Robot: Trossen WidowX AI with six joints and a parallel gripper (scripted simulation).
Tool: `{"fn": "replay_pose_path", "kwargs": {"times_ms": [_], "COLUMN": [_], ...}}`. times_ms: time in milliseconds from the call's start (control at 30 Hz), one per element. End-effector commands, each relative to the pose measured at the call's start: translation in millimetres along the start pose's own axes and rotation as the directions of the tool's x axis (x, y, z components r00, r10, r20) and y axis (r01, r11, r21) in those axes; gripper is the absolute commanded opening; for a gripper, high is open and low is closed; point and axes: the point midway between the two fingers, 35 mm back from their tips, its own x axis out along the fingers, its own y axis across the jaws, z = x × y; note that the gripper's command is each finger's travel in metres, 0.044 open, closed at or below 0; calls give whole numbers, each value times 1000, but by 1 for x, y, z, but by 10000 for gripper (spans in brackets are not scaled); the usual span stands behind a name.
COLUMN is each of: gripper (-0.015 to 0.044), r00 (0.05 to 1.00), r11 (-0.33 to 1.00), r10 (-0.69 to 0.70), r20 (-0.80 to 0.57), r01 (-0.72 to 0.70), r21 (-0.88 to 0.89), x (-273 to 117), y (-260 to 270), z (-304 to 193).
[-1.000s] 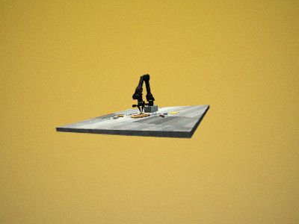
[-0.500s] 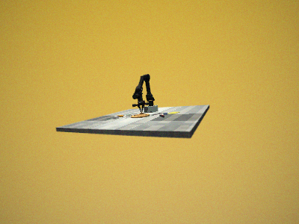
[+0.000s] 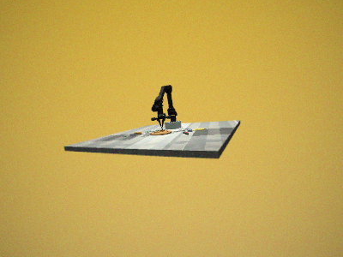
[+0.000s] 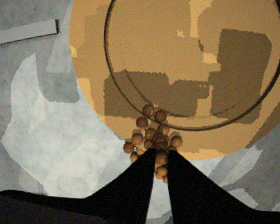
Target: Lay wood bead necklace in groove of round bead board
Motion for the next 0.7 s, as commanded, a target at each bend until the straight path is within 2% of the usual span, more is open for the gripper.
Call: {"fn": "replay_pose_path", "kwargs": {"times_ms": [0, 267, 667], "gripper": [0, 0, 0], "r00": [1000, 1000, 1000], "r11": [1000, 1000, 1000], "r10": [-2, -3, -3], "r20": [5, 6, 6], "r01": [2, 3, 3], "r21": [2, 2, 2], "x": [-2, -1, 11], "y": [-5, -11, -12], "z": [14, 36, 37]}}
